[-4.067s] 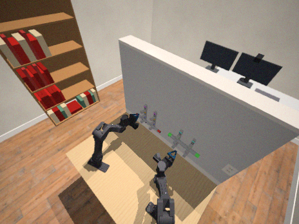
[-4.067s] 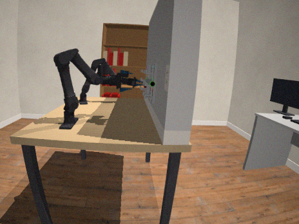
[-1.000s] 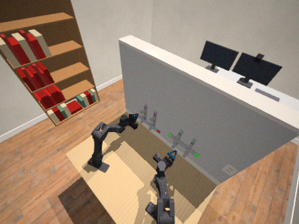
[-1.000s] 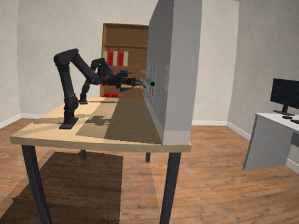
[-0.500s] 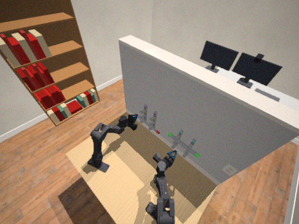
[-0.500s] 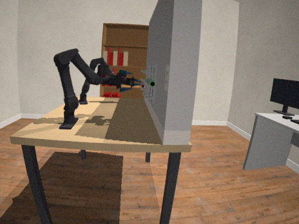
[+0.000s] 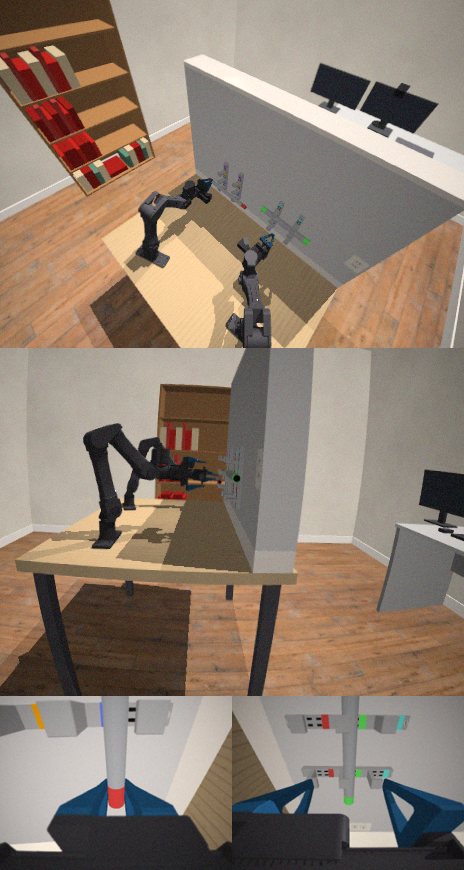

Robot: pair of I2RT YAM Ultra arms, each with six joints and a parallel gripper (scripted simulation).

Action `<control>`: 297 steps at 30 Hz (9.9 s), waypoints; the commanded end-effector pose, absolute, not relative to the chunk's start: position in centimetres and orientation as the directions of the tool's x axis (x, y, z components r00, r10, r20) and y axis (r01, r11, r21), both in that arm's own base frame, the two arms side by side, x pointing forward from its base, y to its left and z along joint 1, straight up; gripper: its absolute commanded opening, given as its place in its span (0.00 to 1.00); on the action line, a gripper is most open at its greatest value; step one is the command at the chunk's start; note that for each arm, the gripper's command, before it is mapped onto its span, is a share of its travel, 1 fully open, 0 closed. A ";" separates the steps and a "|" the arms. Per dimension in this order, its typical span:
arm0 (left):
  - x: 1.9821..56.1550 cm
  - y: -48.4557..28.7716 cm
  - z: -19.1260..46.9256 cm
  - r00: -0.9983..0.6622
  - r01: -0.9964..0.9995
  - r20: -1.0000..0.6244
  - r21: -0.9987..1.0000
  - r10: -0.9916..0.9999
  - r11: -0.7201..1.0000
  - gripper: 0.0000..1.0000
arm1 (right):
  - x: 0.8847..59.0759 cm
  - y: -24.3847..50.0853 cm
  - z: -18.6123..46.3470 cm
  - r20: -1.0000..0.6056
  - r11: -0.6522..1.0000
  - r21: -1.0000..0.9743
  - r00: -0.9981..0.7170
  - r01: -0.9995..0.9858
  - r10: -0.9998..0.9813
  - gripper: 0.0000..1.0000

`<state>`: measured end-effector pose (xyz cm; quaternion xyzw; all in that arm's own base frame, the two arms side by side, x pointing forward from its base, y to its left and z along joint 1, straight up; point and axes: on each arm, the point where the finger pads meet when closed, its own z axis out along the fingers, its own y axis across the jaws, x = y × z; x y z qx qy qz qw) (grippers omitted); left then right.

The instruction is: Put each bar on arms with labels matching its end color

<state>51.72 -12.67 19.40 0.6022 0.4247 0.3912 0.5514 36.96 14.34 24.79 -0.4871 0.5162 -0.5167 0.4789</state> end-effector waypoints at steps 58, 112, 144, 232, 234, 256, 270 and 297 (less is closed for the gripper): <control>47.6 -17.0 23.1 0.335 0.004 -0.001 1.000 0.942 0.000 0.00 | 36.5 14.3 25.5 -0.006 0.006 -1.000 -0.064 0.004 -0.998 1.00; 44.7 -25.2 27.3 0.335 0.004 0.000 1.000 0.942 -0.002 0.00 | 36.5 14.3 25.5 -0.006 0.006 -1.000 -0.064 0.004 -0.998 1.00; 42.8 -30.5 28.6 0.335 0.004 0.001 1.000 0.942 -0.002 0.00 | 36.5 14.3 25.5 -0.006 0.006 -1.000 -0.064 0.004 -0.998 1.00; 43.2 -31.2 27.9 0.334 0.003 0.001 1.000 0.942 -0.002 0.00 | 36.5 14.3 25.5 -0.006 0.006 -1.000 -0.065 0.005 -0.998 1.00; 43.2 -31.1 27.9 0.334 0.003 0.001 1.000 0.942 -0.002 0.00 | 36.5 14.3 25.5 -0.006 0.006 -1.000 -0.065 0.005 -0.998 1.00; 43.2 -31.0 27.9 0.334 0.003 0.001 1.000 0.942 -0.002 0.00 | 36.5 15.0 25.4 -0.006 0.006 -1.000 -0.065 0.005 -0.998 1.00; 43.2 -30.9 28.0 0.334 0.003 0.001 1.000 0.942 -0.002 0.00 | 36.5 15.9 25.4 -0.006 0.006 -1.000 -0.065 0.004 -0.998 1.00; 43.2 -30.9 28.3 0.334 0.003 0.001 1.000 0.942 -0.002 0.00 | 36.4 17.7 26.3 -0.007 0.007 -1.000 -0.065 0.005 -0.998 1.00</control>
